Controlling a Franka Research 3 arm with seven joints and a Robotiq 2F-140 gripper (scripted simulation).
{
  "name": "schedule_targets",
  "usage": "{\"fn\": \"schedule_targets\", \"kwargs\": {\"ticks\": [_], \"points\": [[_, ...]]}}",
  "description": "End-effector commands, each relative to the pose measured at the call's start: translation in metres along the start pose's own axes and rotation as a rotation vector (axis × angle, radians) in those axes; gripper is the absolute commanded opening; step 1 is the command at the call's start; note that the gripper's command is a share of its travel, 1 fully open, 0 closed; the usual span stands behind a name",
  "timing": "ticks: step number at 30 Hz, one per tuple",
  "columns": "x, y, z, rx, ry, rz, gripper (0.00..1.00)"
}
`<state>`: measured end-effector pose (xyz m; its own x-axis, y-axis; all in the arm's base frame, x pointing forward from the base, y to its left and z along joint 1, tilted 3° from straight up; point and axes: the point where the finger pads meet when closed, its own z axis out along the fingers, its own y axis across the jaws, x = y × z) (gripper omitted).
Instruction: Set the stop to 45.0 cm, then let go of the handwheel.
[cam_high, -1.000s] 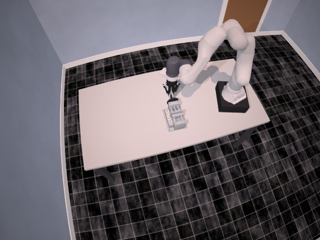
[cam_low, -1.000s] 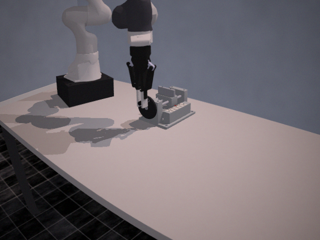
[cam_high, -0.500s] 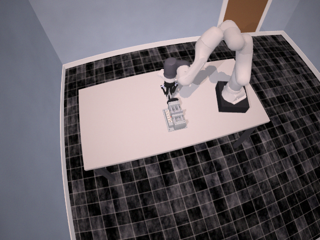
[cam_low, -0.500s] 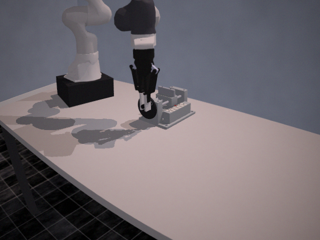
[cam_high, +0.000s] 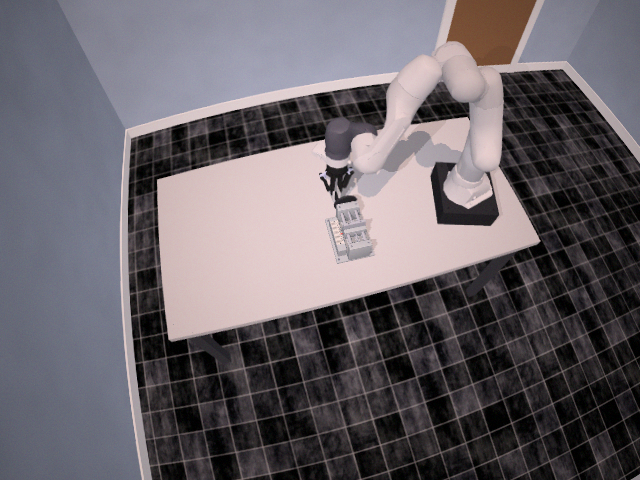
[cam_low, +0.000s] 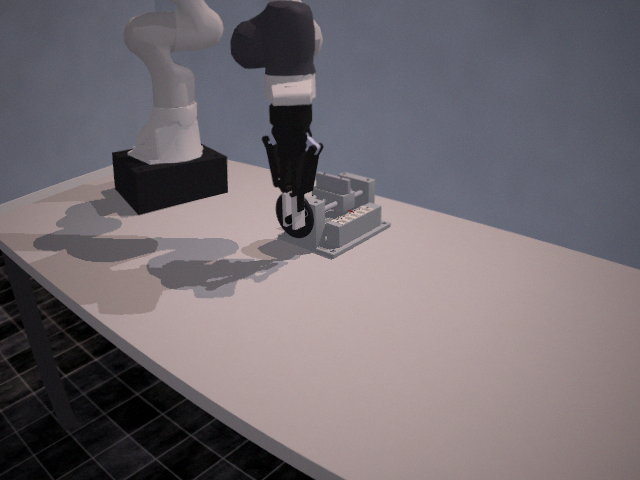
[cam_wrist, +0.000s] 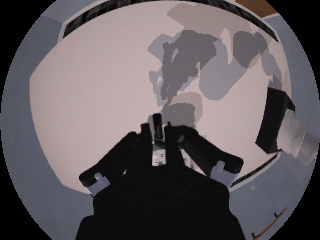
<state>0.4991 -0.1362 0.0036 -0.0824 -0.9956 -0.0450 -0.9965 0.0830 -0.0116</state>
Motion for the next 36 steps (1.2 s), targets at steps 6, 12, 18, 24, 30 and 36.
{"fn": "schedule_targets", "kwargs": {"ticks": [6,12,18,24,30,36], "points": [[0.0,-0.002,0.007,0.0,0.001,0.004,0.04],[0.0,-0.002,0.012,0.0,0.001,0.004,0.04],[0.0,-0.002,0.017,0.0,0.001,0.004,0.04],[0.0,-0.002,0.02,0.0,0.001,0.004,0.04],[0.0,-0.001,0.023,0.0,0.001,0.004,0.04],[0.0,0.0,0.026,0.0,0.001,0.004,0.04]]}}
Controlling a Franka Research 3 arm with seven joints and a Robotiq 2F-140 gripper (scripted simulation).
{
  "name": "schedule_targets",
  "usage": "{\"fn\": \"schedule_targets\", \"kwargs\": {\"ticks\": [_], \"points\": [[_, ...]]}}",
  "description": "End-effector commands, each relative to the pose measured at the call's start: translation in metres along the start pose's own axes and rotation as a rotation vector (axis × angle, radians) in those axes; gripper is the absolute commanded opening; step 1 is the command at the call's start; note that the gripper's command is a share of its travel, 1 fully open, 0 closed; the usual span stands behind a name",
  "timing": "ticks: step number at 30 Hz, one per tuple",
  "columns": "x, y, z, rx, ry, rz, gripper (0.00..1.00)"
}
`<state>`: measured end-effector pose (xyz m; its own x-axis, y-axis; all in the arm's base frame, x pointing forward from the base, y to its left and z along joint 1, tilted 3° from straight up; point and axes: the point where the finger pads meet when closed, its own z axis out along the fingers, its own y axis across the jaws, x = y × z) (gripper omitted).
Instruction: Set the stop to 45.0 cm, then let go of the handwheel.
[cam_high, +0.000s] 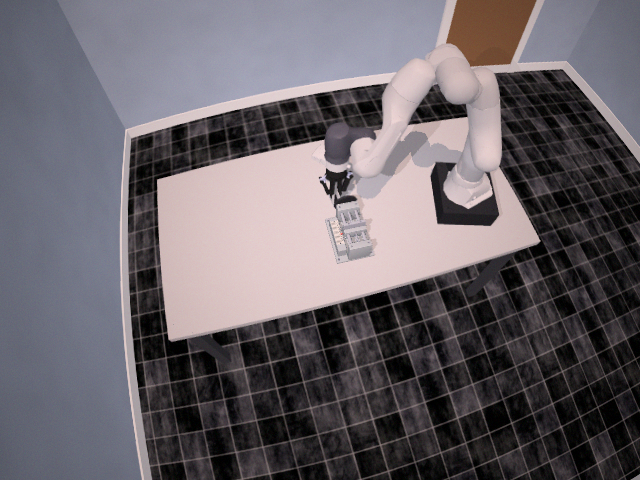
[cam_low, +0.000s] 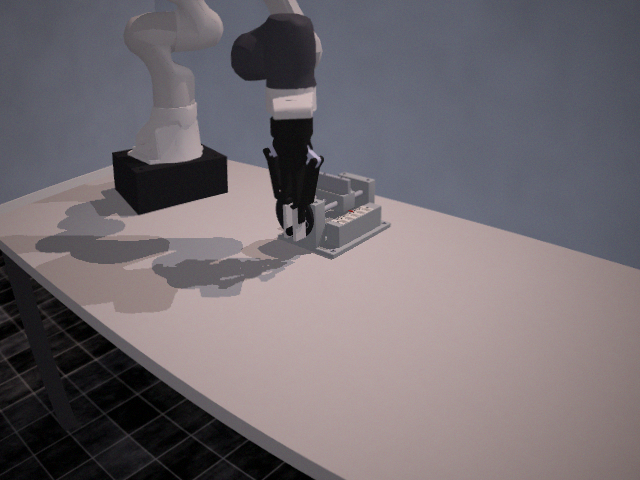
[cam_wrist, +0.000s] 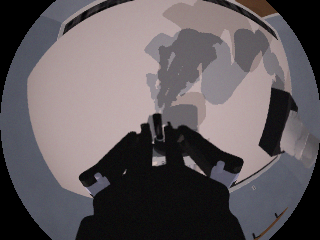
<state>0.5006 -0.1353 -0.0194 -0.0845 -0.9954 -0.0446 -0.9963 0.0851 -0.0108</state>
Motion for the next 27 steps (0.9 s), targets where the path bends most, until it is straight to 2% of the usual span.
{"fn": "schedule_targets", "kwargs": {"ticks": [1,27], "points": [[-0.0003,0.0008,0.003,0.001,0.001,0.002,0.04],[-0.0003,0.0026,0.0072,0.001,0.001,0.002,0.04]]}}
